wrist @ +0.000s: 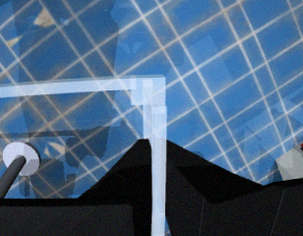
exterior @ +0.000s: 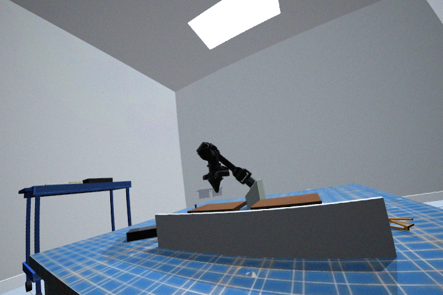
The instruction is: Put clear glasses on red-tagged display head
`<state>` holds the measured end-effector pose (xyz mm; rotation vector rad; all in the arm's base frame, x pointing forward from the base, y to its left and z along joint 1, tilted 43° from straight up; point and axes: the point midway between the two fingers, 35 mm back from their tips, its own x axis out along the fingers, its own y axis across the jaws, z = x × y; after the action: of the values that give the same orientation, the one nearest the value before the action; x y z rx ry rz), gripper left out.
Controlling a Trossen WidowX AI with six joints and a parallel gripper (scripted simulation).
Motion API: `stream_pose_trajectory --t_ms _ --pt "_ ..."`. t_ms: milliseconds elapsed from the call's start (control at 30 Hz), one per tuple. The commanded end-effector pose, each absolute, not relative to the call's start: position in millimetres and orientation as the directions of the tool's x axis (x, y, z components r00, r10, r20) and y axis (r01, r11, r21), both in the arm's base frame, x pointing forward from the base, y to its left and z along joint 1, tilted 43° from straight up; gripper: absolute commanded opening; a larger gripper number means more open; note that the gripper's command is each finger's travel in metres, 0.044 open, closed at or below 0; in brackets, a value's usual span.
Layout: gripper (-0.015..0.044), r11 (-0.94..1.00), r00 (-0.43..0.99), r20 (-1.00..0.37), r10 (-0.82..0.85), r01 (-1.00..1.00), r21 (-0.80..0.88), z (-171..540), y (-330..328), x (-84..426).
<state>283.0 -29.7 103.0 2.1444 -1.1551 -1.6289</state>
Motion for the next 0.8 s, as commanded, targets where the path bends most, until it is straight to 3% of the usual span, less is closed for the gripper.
stream_pose_trajectory --t_ms 0,767 --pt "0.0000 -0.691 0.092 -0.712 -0.696 -0.357 0.629 94 -10 287" --pt "0.0000 -0.619 0.216 -0.641 -0.737 0.167 0.767 43 104 271"
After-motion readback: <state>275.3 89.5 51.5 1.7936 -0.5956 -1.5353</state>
